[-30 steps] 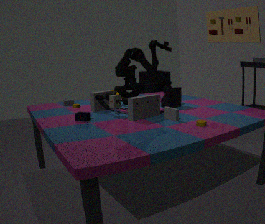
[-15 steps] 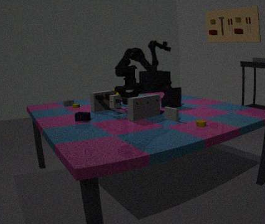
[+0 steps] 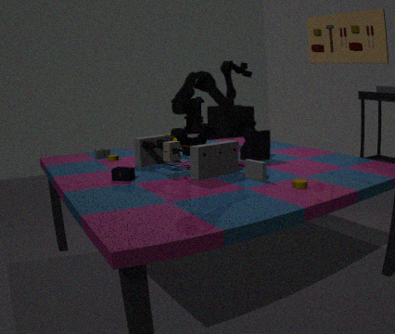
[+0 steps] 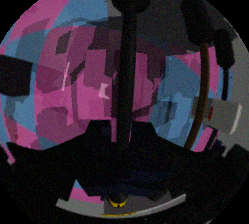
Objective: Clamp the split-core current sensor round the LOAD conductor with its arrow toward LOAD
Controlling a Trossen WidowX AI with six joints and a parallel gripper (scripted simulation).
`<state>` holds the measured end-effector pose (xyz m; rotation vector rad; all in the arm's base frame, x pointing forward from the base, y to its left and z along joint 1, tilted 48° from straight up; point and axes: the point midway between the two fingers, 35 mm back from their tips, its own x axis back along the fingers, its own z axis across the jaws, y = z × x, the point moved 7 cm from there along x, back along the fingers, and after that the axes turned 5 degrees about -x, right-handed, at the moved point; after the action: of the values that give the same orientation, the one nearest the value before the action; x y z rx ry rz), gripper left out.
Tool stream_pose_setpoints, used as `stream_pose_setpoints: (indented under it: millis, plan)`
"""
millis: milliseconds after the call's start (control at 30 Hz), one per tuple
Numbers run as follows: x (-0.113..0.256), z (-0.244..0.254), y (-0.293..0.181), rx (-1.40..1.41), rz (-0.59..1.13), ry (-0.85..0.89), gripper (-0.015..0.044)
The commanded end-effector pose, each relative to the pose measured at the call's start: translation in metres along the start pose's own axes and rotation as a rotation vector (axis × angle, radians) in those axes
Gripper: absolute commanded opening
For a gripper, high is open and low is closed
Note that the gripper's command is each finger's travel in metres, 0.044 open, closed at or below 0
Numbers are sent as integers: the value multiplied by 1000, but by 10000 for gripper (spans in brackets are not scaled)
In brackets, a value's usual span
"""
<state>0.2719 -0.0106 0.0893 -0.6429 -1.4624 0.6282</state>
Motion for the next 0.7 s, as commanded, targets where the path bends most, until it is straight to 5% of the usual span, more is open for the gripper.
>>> stream_pose_setpoints:
  millis: [0, 667]
  plan:
    - [1, 0, 0, -3, -1, -2, 0]
    - [4, 3, 0, 3, -6, -56, 0]
